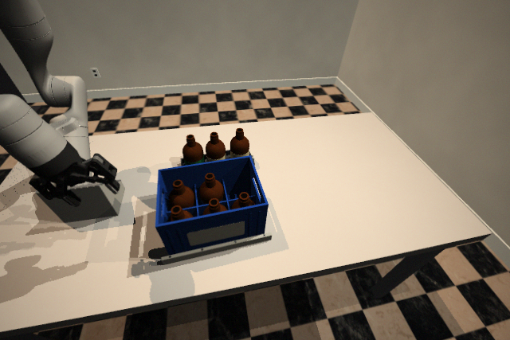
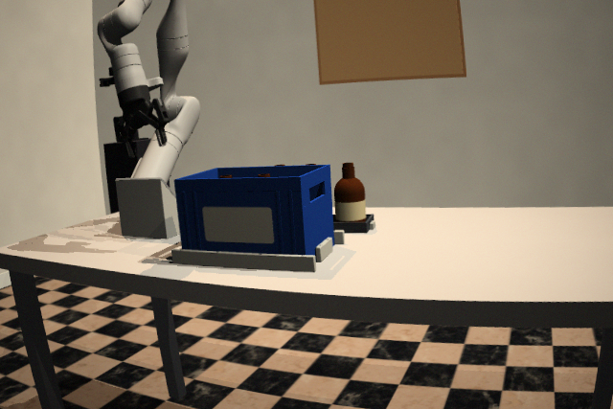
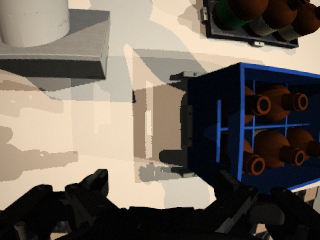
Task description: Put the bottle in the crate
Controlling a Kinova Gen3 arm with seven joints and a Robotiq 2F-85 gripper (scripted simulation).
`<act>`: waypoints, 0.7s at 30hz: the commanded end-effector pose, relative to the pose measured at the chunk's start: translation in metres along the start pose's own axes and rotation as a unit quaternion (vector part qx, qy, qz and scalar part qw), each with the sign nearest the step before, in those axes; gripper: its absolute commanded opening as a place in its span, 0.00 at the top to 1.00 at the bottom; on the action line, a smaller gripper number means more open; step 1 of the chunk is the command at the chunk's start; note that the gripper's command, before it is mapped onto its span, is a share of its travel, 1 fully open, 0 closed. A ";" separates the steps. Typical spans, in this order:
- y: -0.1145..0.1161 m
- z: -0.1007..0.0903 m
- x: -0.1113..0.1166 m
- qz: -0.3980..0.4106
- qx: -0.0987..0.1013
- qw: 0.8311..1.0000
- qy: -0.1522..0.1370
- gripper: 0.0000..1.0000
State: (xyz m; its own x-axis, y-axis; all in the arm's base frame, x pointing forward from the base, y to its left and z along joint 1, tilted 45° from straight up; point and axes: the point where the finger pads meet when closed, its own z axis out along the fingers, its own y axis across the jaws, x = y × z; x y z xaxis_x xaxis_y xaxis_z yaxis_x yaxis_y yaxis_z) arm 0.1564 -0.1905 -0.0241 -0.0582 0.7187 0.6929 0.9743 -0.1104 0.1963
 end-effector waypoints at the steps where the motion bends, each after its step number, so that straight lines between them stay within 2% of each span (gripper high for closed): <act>1: 0.016 -0.004 0.001 -0.034 0.028 0.999 -0.011 0.00; 10: 0.016 -0.004 0.001 -0.034 0.028 0.999 -0.011 0.00; 11: 0.023 -0.005 0.003 -0.053 0.043 0.998 -0.016 0.00; 19: 0.023 -0.005 0.003 -0.053 0.043 0.998 -0.016 0.00; 20: 0.031 -0.007 0.004 -0.072 0.059 0.995 -0.021 0.00; 21: 0.031 -0.007 0.004 -0.072 0.059 0.995 -0.021 0.00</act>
State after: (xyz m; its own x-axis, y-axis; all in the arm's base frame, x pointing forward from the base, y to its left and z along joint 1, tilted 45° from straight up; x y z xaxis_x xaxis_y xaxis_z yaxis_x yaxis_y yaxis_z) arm 0.1783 -0.1946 -0.0133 -0.1694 0.7445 0.6458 0.9780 0.0461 0.2034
